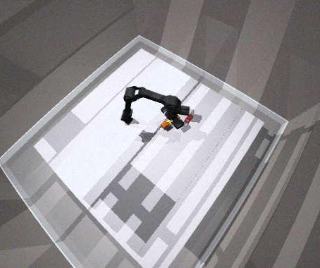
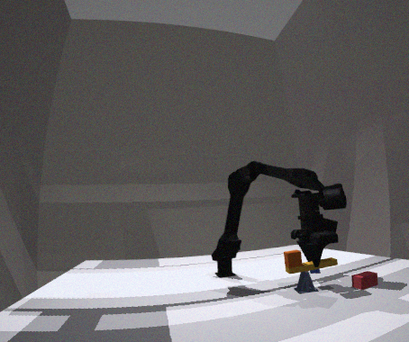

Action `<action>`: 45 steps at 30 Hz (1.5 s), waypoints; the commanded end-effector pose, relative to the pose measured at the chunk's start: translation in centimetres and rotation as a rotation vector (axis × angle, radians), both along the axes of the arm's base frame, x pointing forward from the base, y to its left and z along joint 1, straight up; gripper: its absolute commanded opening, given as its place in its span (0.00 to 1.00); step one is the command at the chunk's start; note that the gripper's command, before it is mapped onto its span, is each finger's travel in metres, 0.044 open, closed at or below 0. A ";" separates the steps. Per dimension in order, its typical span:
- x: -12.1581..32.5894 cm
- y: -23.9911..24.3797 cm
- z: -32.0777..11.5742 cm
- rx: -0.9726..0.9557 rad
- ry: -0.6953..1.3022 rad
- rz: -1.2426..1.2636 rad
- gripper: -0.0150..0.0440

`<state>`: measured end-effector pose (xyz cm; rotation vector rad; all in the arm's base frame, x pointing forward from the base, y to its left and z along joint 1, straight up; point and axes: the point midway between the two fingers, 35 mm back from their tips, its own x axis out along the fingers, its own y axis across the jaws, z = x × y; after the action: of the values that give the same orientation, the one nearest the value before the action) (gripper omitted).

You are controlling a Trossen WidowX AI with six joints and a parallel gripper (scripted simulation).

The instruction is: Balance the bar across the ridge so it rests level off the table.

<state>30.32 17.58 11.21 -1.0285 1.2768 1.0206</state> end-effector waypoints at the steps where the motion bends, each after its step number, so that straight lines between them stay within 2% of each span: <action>1: 0.0 0.0 -0.1 0.000 0.000 0.000 0.25; 45: 0.0 0.0 -0.5 0.000 0.000 0.000 0.25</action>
<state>30.34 17.63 10.98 -1.0300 1.2736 1.0201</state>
